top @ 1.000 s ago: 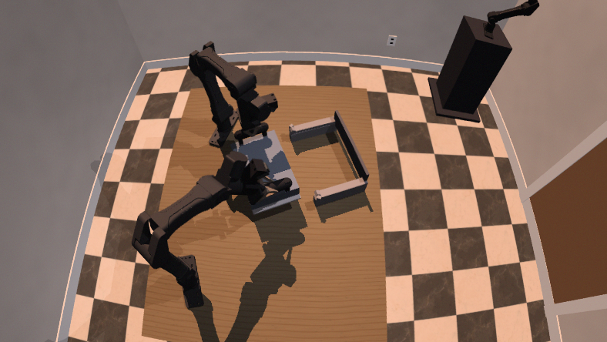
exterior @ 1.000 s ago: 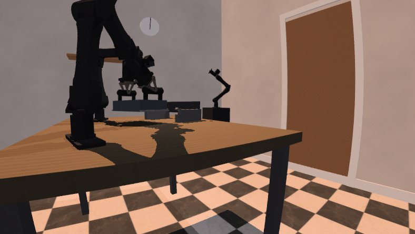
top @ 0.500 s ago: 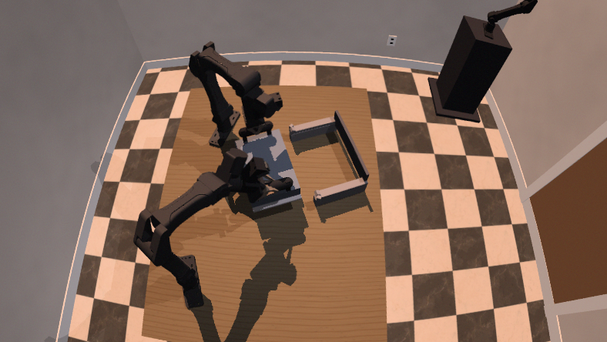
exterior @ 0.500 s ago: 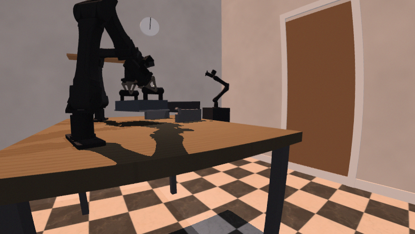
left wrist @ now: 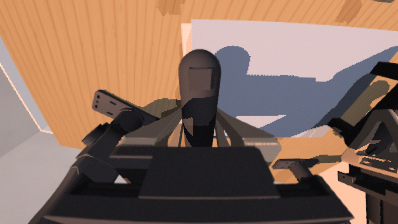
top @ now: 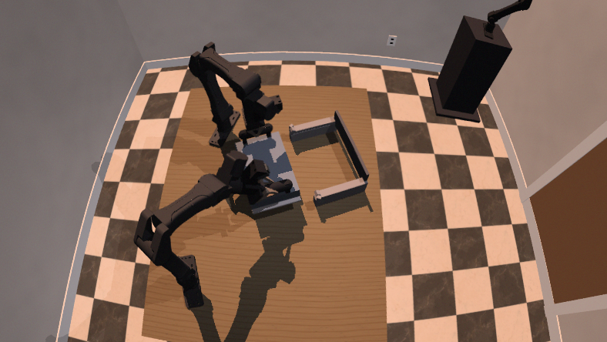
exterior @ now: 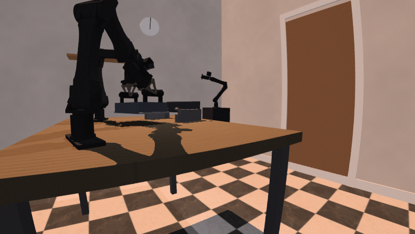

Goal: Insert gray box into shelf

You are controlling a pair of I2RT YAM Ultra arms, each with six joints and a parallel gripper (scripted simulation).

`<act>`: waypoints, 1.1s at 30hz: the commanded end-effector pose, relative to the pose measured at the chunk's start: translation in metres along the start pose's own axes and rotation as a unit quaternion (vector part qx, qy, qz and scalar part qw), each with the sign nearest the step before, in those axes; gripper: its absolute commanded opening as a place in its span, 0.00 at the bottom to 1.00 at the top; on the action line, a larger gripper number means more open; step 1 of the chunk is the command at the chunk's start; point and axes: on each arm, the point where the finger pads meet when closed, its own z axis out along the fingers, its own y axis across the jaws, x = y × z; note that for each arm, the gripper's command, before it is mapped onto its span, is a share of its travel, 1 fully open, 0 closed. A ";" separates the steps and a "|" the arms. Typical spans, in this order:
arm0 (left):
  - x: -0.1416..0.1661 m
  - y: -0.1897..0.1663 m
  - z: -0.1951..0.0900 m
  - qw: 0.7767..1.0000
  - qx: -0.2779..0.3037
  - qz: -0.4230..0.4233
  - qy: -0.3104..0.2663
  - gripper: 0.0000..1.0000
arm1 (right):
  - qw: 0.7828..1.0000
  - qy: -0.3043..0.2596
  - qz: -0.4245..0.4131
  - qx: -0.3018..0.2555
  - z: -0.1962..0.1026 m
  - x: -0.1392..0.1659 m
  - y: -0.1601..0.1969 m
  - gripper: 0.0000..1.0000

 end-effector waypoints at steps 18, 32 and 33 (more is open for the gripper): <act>-0.025 -0.014 -0.035 0.995 0.065 -0.019 -0.072 0.16 | 0.997 -0.064 0.028 -0.020 -0.021 -0.049 0.005 0.16; -0.019 -0.012 -0.031 0.997 0.057 -0.018 -0.056 0.16 | 0.998 -0.060 0.029 -0.020 -0.020 -0.047 0.003 0.16; -0.022 -0.012 -0.033 0.996 0.056 -0.018 -0.064 0.16 | 0.998 -0.061 0.030 -0.019 -0.020 -0.048 0.002 0.16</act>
